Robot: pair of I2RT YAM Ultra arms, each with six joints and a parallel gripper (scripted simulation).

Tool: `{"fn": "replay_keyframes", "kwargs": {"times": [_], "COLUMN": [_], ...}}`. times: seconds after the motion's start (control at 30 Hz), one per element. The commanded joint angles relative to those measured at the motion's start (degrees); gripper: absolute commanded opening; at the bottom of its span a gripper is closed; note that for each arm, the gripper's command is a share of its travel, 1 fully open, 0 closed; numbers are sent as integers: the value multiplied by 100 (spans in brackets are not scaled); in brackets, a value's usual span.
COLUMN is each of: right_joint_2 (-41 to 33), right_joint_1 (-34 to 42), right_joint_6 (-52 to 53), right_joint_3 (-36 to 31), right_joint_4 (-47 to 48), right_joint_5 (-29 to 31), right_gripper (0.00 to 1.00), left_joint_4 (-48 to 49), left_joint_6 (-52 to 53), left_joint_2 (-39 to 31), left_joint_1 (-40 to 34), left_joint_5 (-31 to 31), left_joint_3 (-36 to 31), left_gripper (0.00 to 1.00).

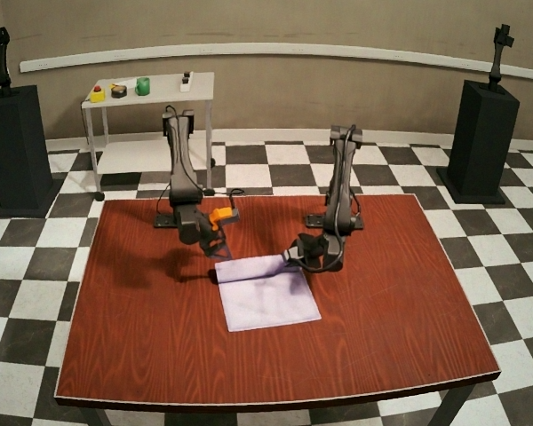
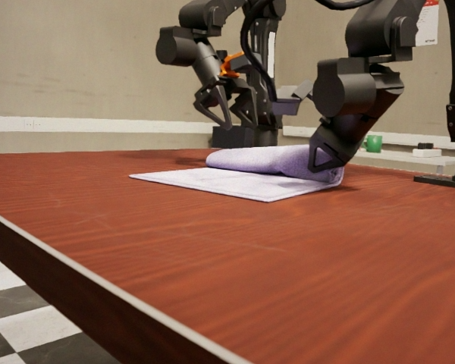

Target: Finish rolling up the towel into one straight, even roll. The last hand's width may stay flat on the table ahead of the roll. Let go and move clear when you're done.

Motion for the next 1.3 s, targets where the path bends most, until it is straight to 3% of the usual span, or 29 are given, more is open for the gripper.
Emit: {"fn": "replay_keyframes", "kwargs": {"times": [0.0, 0.17, 0.33, 0.87, 1.27], "right_joint_2": [-653, -1362, -1521, -1428, -825], "right_joint_1": [94, 172, 208, 99, 97], "right_joint_6": [131, 381, 559, 482, 428], "right_joint_3": [-713, -1541, -1788, -1794, -2618], "right_joint_4": [1339, 2351, 2725, 2812, 4181], "right_joint_5": [-217, -224, -181, -201, -202], "right_gripper": [95, 97, 98, 98, 98], "left_joint_4": [-966, -1517, -1746, -1571, -1571], "left_joint_6": [278, 513, 655, 712, 712], "left_joint_2": [381, 795, 972, 1193, 1193], "left_joint_1": [80, 132, 147, 151, 152], "left_joint_5": [205, 314, 335, 331, 331], "left_joint_3": [338, 686, 822, 780, 780], "left_gripper": [27, 27, 27, 27, 27]}}
